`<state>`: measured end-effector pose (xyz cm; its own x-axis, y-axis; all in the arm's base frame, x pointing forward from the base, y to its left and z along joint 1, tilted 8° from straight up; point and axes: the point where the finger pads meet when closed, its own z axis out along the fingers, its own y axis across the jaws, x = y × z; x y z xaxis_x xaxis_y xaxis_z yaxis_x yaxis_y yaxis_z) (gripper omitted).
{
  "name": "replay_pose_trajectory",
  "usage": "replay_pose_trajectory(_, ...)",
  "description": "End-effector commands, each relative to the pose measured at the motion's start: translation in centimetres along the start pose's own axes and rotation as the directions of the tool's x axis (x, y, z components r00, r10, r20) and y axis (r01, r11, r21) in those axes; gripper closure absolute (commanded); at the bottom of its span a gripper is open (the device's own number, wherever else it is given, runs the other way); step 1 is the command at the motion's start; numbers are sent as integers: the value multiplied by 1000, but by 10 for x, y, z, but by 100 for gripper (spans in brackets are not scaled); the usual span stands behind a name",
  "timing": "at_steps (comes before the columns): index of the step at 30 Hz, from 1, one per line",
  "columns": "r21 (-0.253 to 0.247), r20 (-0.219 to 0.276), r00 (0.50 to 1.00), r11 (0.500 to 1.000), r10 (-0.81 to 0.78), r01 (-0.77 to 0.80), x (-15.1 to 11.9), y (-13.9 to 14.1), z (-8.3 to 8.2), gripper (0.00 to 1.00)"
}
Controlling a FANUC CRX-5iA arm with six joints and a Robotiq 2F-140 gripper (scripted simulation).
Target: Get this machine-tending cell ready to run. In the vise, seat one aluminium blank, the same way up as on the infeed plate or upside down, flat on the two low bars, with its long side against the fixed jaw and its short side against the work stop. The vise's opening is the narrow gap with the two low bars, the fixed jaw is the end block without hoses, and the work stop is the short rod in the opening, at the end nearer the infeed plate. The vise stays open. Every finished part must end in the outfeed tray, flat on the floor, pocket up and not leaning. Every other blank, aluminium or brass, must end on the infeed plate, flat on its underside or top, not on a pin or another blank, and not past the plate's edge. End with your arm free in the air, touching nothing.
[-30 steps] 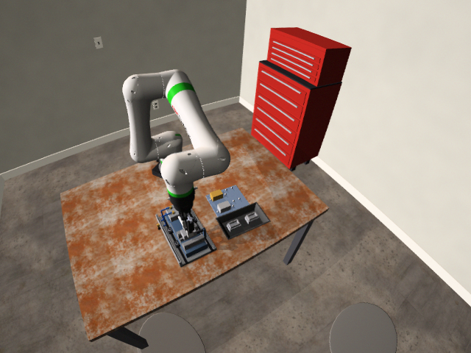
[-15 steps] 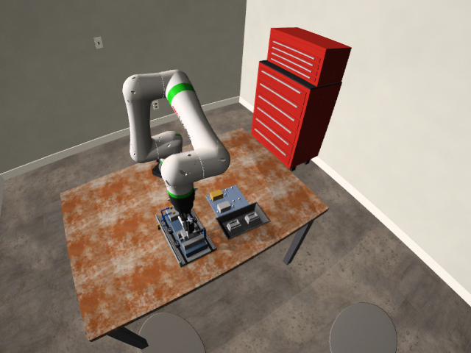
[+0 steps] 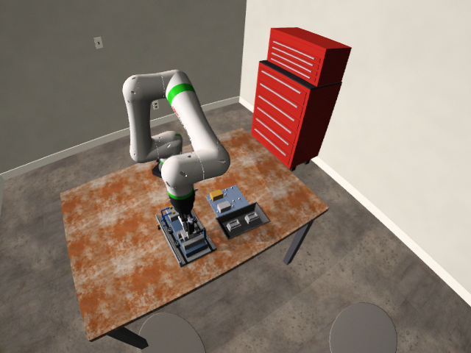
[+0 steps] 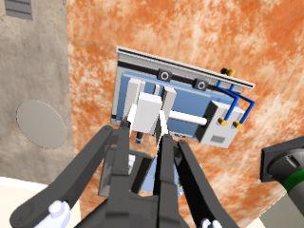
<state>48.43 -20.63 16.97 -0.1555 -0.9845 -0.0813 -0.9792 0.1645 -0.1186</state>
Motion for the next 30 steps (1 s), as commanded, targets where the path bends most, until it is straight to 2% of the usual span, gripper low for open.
replay_pose_trajectory(1,0,0,1000,1000,0,0,0,0,0,100)
replay_pose_trajectory(30,0,0,1000,1000,0,0,0,0,7,100)
